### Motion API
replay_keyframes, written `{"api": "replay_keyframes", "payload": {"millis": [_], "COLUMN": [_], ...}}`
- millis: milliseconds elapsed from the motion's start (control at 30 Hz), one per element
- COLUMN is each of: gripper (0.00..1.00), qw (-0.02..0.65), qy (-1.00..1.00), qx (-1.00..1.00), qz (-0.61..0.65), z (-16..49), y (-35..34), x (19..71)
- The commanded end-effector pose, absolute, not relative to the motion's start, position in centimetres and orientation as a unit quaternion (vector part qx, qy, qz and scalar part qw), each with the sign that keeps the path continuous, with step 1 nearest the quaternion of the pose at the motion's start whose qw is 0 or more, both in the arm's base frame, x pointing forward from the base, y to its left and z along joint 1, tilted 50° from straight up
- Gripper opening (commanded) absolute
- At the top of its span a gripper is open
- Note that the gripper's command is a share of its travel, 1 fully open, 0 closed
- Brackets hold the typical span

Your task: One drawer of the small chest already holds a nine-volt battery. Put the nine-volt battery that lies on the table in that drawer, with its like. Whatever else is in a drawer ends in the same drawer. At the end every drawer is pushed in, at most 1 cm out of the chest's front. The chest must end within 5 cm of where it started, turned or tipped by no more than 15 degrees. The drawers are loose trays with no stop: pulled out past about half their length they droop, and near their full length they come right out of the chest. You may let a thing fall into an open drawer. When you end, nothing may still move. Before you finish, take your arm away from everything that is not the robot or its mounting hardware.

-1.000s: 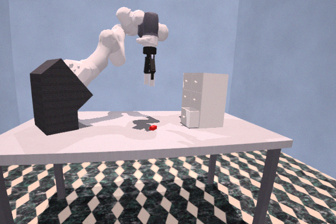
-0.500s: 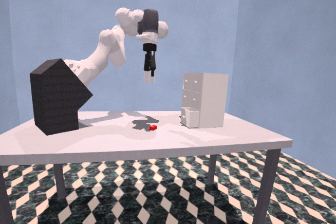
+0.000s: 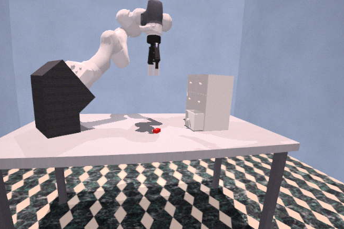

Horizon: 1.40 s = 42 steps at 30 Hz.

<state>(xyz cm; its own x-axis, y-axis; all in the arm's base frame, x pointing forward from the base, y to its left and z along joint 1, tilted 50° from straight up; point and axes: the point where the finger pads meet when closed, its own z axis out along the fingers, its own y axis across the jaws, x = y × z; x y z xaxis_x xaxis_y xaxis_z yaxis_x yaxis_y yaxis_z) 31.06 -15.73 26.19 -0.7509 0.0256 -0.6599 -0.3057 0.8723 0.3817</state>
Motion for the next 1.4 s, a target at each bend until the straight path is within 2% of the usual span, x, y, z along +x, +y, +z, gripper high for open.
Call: {"api": "replay_keyframes", "payload": {"millis": [0, 700, 1367], "gripper": [1.0, 1.0, 1.0], "qw": [0.34, 0.34, 0.339], "qy": [0.904, 0.904, 0.904], "qx": [-0.074, -0.074, -0.071], "qz": [0.248, 0.248, 0.251], "z": [26.6, 34.1, 34.6], "y": [-15.4, -14.8, -14.7], "x": [31.1, 39.0, 39.5]}}
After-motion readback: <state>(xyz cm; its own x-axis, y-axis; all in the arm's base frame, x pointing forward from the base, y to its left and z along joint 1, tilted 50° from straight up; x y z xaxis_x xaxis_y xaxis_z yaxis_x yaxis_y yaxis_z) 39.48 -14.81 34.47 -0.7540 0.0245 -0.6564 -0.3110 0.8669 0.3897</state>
